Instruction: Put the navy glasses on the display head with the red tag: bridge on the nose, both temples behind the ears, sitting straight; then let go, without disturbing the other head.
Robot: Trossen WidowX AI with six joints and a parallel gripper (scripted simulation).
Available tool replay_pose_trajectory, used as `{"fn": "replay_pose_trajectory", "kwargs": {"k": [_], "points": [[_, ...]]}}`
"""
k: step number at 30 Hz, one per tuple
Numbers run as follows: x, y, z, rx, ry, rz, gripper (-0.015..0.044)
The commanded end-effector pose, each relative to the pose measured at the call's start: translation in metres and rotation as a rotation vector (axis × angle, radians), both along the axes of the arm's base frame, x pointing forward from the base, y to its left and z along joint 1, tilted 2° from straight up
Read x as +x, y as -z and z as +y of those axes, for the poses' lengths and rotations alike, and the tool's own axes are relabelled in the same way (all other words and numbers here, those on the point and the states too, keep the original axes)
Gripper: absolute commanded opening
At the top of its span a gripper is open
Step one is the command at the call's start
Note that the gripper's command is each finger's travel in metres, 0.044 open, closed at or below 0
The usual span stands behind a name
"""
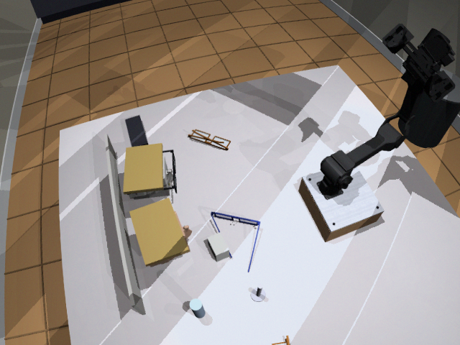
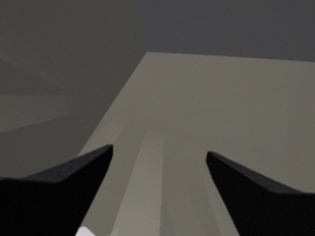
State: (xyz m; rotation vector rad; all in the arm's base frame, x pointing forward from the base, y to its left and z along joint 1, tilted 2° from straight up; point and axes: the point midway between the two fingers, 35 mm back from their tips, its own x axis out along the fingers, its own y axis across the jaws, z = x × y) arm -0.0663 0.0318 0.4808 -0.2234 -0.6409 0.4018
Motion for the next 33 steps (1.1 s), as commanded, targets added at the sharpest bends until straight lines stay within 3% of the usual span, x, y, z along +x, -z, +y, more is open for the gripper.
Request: {"fn": "replay_pose_trajectory", "kwargs": {"k": [1,8,10,17,22,28,33], "points": [[0.0,0.0,0.0,0.0,0.0,0.0,0.0426],[0.0,0.0,0.0,0.0,0.0,0.0,0.044],[0.012,0.0,0.002,-0.031,0.026,0.017,0.0387],[0.122,0.013,0.014,-0.354,0.228,0.184,0.0204],[0.196,0.044,0.015,-0.516,0.302,0.339,0.02],[0.25,0.08,0.011,-0.755,0.346,0.441,0.02],[0.307,0.14,0.003,-1.097,0.328,0.559,0.02]]}}
